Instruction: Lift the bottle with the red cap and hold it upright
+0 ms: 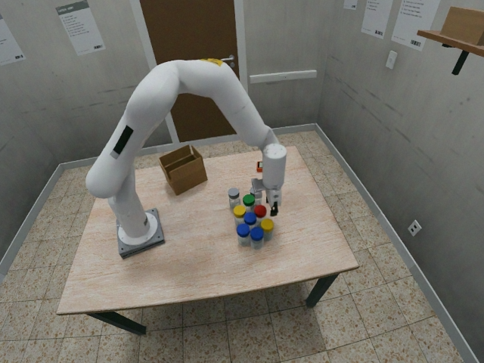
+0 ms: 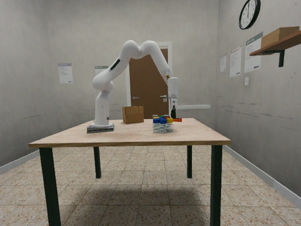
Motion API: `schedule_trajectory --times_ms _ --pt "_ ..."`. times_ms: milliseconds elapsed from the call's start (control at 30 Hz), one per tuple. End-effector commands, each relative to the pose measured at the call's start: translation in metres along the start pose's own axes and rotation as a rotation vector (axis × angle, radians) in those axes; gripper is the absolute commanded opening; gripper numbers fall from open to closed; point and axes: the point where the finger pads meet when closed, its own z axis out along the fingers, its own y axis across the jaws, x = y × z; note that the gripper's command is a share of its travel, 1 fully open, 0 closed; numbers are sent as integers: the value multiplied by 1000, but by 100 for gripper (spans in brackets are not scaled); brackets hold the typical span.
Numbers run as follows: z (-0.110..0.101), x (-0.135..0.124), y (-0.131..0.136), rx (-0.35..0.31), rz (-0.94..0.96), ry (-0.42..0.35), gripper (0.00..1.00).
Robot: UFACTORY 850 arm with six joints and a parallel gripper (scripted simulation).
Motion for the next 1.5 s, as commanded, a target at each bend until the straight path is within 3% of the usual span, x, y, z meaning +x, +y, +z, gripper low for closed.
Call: schedule_trajectory --times_ms 0,567,1467 --pt "13 -1 0 0 0 -2 79" --pt "47 -2 0 0 0 -3 79" --pt "47 9 0 0 0 -3 79"
